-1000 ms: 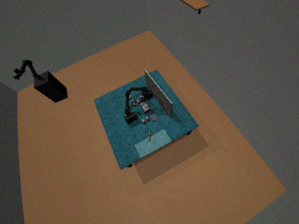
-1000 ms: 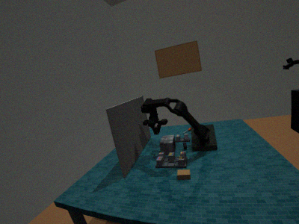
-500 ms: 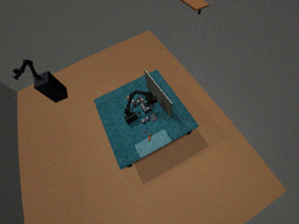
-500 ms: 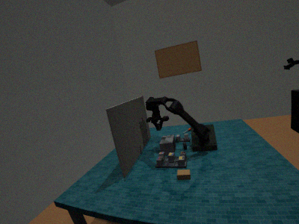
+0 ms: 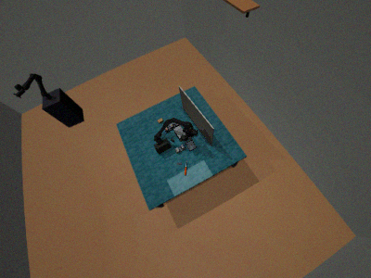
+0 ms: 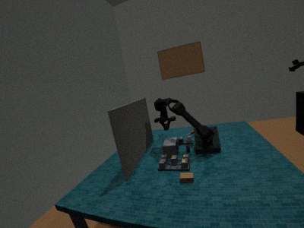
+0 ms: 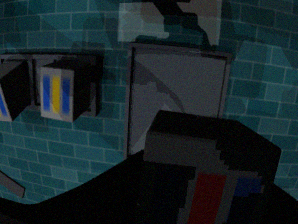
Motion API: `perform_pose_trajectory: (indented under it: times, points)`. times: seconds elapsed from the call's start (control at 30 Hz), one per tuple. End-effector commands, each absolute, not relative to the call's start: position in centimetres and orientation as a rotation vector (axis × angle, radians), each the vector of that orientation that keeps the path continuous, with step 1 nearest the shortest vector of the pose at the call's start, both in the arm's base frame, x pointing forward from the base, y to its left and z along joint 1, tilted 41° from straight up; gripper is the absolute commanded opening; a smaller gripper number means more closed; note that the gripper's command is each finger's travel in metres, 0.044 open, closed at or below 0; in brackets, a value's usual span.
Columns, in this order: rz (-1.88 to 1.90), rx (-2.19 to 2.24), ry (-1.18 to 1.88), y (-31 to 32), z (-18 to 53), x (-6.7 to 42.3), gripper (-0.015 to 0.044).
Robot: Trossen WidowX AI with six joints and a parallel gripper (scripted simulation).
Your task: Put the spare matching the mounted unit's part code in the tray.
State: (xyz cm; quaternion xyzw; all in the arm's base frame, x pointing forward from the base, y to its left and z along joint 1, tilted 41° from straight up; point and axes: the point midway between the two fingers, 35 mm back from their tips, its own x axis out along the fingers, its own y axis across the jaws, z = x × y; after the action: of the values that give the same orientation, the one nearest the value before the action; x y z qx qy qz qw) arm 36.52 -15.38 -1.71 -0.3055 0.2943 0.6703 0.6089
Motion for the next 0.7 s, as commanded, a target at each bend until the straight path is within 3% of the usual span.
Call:
perform_pose_trajectory:
  times: [0.0,0.67]
  points:
    - [1.558,-0.719,0.663,-16.9,-3.2,36.0,0.0]
    - [1.563,-0.724,0.654,-16.7,-4.9,36.0,0.0]
